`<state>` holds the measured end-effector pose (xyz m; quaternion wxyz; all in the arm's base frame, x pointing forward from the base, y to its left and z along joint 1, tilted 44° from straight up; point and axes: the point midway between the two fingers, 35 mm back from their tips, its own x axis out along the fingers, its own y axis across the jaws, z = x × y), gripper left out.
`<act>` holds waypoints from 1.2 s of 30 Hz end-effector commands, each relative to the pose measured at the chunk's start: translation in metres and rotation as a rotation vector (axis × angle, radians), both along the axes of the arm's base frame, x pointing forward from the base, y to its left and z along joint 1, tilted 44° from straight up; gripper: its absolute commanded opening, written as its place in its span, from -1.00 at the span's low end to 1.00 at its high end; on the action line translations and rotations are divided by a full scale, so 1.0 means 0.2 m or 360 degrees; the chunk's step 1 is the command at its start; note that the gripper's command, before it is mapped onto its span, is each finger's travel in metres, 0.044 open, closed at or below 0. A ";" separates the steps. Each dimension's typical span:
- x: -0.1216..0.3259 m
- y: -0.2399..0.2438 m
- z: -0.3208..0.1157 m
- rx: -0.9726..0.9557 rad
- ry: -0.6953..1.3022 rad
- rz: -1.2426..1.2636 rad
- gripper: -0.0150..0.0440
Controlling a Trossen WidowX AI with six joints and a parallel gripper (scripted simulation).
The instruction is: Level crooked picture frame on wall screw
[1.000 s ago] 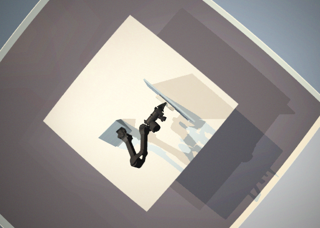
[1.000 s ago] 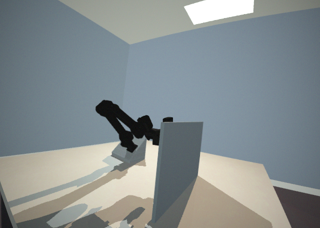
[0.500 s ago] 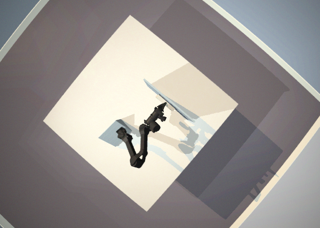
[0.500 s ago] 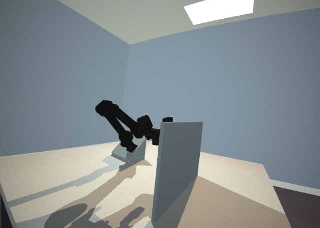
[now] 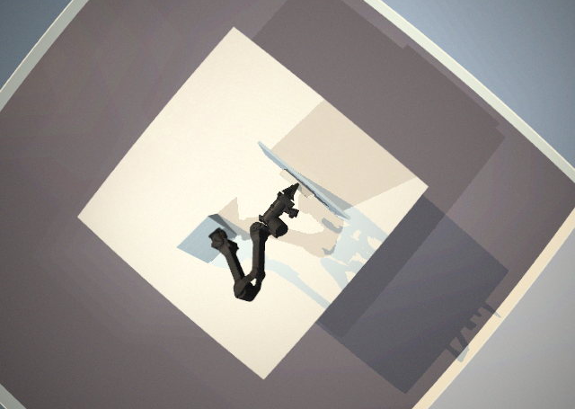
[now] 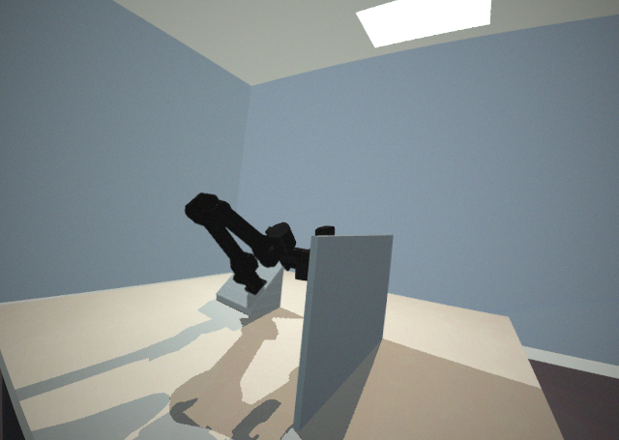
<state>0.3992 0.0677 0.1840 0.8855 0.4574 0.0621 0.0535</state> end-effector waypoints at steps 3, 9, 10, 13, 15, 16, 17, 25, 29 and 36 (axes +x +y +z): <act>0.00 0.01 0.01 0.0002 -0.0012 0.0005 -0.49; 0.00 0.01 0.01 0.0002 -0.0012 0.0005 -0.49; 0.00 0.01 0.01 0.0002 -0.0012 0.0005 -0.49; 0.00 0.01 0.00 0.0002 -0.0012 0.0005 -0.49; 0.00 0.02 0.00 0.0002 -0.0012 0.0005 -0.49; 0.00 0.02 0.00 0.0002 -0.0012 0.0005 -0.49; 0.00 0.02 0.00 0.0002 -0.0012 0.0005 -0.49; -0.01 0.04 0.00 0.0003 -0.0012 0.0005 -0.49; -0.01 0.03 -0.01 0.0003 -0.0012 0.0005 -0.49; -0.01 0.03 -0.01 0.0003 -0.0012 0.0005 -0.49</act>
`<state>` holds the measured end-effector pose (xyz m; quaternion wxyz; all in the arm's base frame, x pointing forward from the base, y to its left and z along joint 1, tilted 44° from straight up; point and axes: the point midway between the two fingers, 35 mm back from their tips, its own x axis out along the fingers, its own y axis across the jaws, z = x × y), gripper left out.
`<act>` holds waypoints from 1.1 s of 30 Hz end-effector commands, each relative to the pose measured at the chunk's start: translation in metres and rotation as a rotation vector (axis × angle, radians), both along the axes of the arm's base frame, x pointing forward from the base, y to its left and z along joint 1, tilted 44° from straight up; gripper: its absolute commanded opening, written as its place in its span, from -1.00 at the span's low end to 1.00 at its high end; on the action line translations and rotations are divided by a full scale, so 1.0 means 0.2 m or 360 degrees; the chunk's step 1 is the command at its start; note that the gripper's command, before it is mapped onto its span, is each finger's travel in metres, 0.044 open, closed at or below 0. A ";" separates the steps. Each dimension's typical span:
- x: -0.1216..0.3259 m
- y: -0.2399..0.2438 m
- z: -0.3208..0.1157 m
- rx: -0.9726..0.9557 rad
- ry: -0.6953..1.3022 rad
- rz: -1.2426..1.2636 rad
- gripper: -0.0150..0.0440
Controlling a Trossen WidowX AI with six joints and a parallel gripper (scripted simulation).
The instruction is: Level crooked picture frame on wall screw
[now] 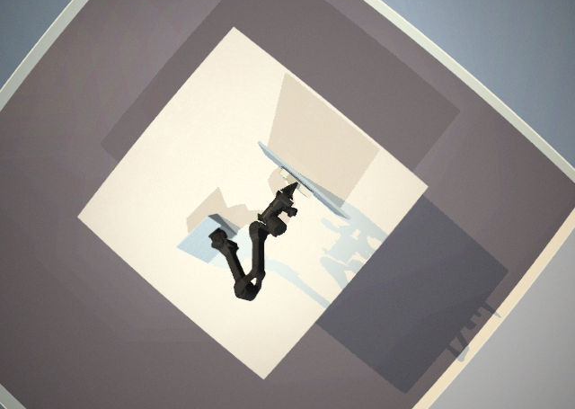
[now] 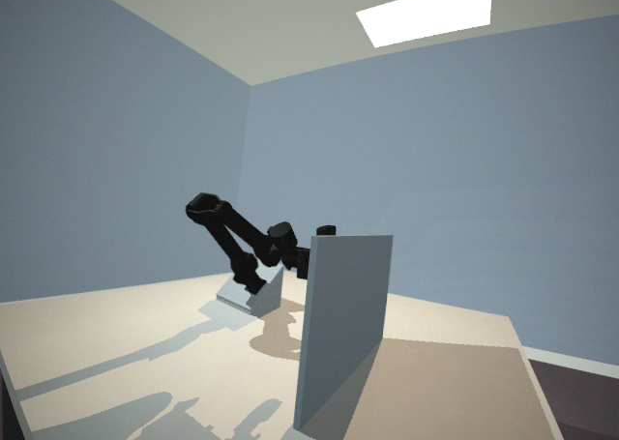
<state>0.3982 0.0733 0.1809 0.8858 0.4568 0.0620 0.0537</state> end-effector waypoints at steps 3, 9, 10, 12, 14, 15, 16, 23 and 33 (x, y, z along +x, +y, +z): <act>0.00 0.00 0.00 0.0005 -0.0011 0.0005 -0.49; 0.00 0.00 0.00 0.0004 -0.0011 0.0005 -0.49; 0.00 0.00 -0.01 0.0004 -0.0011 0.0005 -0.49; 0.00 0.00 -0.01 0.0004 -0.0011 0.0005 -0.49; 0.00 -0.01 -0.01 0.0004 -0.0011 0.0005 -0.49; 0.00 -0.01 -0.01 0.0004 -0.0011 0.0005 -0.49; 0.00 -0.01 -0.01 0.0004 -0.0011 0.0005 -0.49; 0.00 -0.01 -0.02 0.0002 -0.0006 -0.0005 -0.49; 0.00 -0.02 -0.02 -0.0006 -0.0007 -0.0004 -0.49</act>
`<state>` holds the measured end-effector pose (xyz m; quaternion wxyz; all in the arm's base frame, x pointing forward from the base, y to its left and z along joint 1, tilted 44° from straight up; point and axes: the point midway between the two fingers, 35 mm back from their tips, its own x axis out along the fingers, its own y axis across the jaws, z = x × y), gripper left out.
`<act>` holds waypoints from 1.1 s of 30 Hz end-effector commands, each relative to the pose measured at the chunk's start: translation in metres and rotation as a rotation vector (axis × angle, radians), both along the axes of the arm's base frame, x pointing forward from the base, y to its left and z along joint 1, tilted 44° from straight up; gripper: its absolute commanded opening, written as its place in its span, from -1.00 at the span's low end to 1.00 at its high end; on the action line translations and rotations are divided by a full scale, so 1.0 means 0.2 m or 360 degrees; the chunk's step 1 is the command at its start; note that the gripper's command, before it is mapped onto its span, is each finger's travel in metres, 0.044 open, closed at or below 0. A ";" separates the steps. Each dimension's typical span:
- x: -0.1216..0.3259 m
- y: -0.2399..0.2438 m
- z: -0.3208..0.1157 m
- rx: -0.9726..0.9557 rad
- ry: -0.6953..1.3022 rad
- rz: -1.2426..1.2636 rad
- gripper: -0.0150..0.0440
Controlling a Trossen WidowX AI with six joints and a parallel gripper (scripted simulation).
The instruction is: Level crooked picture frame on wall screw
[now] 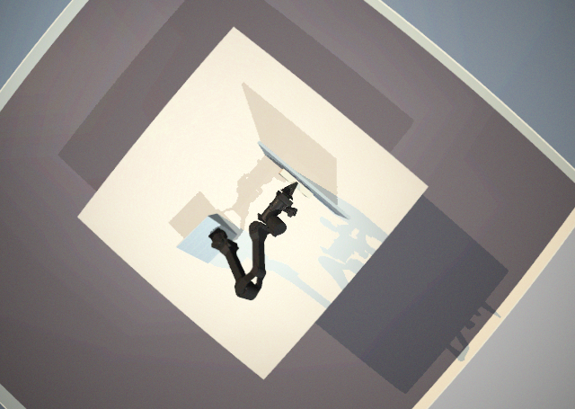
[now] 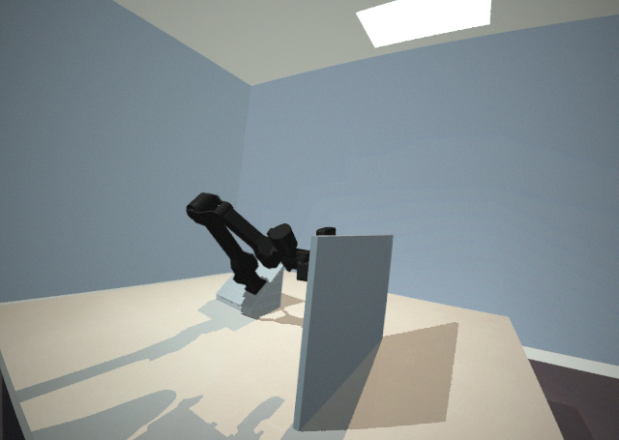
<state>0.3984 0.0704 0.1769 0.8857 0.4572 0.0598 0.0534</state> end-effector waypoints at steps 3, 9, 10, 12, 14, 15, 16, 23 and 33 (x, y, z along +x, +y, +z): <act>0.00 0.00 0.00 -0.0008 -0.0001 0.0001 -0.49; 0.00 0.00 0.00 -0.0095 -0.0015 0.0005 -0.49; 0.00 0.00 0.00 -0.0109 -0.0017 0.0006 -0.49; 0.00 0.00 -0.01 -0.0126 -0.0020 0.0007 -0.49; 0.00 0.00 -0.01 -0.0143 -0.0022 0.0008 -0.49; 0.00 0.00 -0.01 -0.0151 -0.0024 0.0008 -0.49; 0.00 0.00 -0.01 -0.0164 -0.0026 0.0009 -0.49; 0.00 -0.01 -0.01 -0.0222 -0.0035 0.0012 -0.49; 0.00 -0.01 -0.01 -0.0223 -0.0033 0.0011 0.04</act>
